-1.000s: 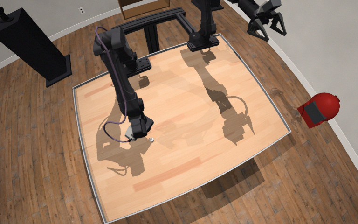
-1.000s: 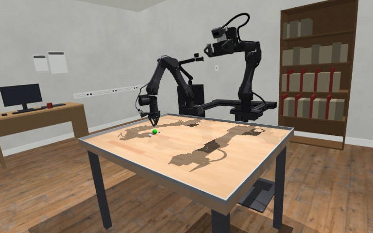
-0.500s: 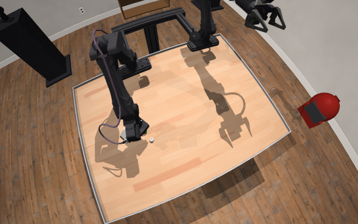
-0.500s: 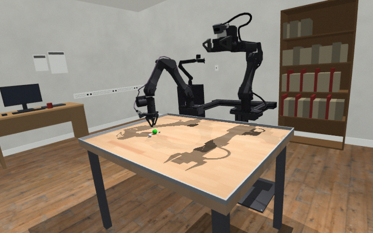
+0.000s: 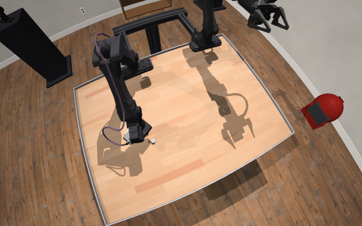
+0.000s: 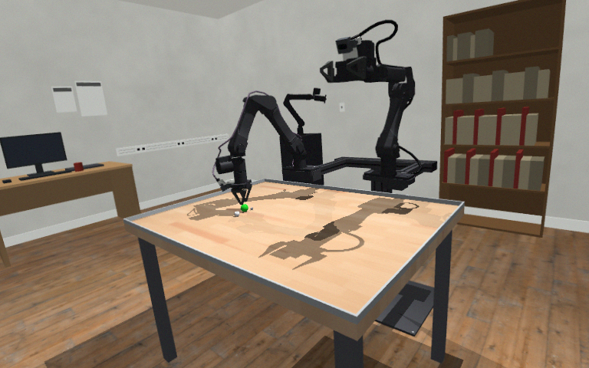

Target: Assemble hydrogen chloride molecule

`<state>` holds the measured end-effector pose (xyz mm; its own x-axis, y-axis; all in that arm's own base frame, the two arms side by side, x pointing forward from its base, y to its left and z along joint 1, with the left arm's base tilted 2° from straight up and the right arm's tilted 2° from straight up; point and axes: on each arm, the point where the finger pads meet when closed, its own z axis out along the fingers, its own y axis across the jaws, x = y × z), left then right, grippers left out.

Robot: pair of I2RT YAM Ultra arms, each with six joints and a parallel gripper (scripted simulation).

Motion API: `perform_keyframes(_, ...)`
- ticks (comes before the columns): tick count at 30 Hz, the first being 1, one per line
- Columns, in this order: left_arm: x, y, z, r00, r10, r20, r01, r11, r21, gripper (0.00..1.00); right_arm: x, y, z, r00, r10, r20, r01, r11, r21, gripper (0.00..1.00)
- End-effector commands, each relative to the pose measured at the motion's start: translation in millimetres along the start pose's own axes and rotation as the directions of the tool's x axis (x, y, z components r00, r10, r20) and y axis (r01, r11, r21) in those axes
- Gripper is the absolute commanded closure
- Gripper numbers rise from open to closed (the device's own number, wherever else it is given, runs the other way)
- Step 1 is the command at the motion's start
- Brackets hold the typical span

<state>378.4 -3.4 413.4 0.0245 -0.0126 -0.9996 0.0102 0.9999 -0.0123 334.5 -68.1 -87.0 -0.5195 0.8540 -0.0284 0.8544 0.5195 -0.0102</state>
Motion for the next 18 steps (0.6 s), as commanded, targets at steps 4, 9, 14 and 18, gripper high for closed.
perform_keyframes(4,-33.6,-5.0,-12.0,0.997,0.005,0.081,-0.006,1.000,0.015,0.00,-8.2,14.3,0.0,0.999,-0.023,0.045,0.025,0.999,-0.033,0.46)
perform_keyframes(9,-33.6,-5.0,-12.0,0.997,0.005,0.081,-0.006,1.000,0.015,0.00,-6.7,9.2,7.1,0.999,-0.017,0.035,0.018,1.000,-0.022,0.46)
perform_keyframes(14,-33.6,-5.0,-12.0,0.997,0.005,0.081,-0.006,1.000,0.015,0.00,-0.2,5.2,15.7,0.999,-0.023,0.024,0.023,1.000,-0.010,0.46)
perform_keyframes(18,-33.6,-5.0,-12.0,0.997,0.005,0.081,-0.006,1.000,0.015,0.00,-1.2,9.6,18.5,0.999,-0.030,0.033,0.031,0.999,-0.020,0.46)
